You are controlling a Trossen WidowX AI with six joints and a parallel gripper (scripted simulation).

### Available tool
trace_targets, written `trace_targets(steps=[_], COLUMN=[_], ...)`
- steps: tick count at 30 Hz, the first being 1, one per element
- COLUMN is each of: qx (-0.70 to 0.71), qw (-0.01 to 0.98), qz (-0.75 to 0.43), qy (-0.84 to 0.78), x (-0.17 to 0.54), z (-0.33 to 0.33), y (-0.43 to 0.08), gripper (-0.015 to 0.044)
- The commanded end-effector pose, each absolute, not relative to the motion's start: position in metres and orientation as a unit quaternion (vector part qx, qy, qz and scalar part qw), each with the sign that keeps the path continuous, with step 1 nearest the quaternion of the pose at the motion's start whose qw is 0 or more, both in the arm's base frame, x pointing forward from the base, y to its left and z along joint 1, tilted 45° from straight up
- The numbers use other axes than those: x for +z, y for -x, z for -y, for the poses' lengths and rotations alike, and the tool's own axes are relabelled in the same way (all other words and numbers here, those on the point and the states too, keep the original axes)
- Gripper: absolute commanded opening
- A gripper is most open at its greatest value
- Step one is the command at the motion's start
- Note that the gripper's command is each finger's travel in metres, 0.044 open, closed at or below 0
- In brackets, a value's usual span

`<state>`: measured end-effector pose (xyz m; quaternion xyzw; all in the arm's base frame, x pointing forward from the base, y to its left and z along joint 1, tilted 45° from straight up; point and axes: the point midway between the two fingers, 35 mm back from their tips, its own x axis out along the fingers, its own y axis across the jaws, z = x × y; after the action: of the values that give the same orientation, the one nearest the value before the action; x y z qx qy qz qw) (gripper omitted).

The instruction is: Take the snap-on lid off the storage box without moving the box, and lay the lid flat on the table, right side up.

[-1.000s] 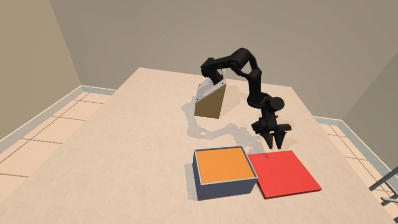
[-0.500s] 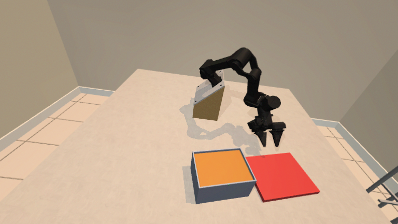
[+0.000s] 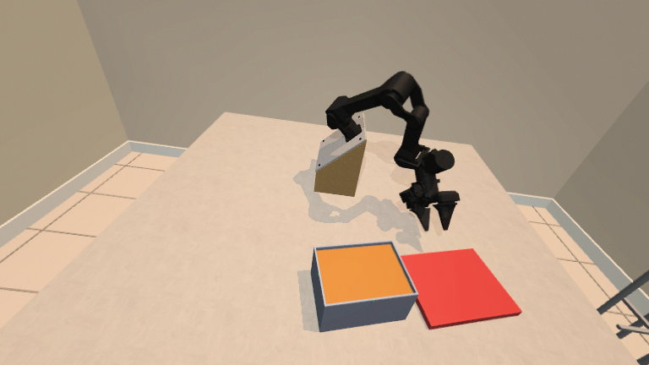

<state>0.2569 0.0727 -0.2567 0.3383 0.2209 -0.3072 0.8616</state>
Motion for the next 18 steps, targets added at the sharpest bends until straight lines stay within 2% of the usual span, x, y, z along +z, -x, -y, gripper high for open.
trace_targets(steps=[1,18], qx=[-0.310,-0.309], qw=[0.861,0.861], qz=[-0.221,-0.221], qy=[-0.337,-0.338], x=[-0.255,-0.236], z=[-0.070,-0.090], y=[-0.247,-0.241], gripper=[0.0440,0.0440])
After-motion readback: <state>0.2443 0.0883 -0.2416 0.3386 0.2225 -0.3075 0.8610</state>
